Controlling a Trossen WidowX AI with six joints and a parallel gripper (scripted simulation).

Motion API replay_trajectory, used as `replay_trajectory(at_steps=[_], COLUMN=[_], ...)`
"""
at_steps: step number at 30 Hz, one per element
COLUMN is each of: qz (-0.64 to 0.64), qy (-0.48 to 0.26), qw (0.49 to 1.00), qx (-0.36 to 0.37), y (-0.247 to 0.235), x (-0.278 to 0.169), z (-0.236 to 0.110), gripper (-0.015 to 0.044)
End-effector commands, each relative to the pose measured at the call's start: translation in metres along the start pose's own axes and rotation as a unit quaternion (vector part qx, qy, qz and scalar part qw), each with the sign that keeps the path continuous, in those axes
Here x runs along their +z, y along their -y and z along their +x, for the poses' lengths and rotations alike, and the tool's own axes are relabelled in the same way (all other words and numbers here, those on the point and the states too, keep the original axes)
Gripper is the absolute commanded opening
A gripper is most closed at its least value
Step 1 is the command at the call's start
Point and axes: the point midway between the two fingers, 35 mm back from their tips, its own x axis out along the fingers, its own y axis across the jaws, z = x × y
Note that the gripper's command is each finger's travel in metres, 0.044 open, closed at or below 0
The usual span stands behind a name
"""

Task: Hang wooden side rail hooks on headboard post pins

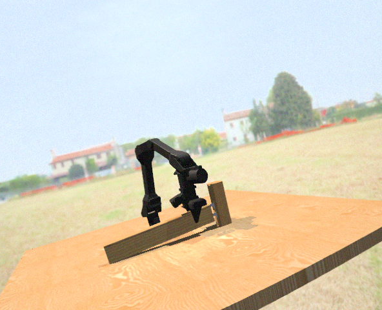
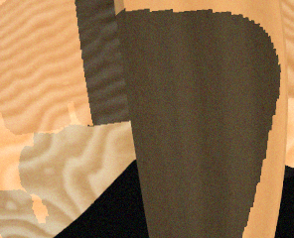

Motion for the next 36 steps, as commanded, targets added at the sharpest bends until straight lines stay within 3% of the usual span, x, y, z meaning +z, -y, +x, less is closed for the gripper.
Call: replay_trajectory(at_steps=[1,36], qz=[0.002,0.002], qy=[-0.002,-0.002], qw=[1.000,1.000], qx=[0.003,0.003], y=[-0.0020,-0.0017], x=[-0.0019,-0.0056], z=[-0.0014,-0.0025], gripper=[0.0000,0.0000])
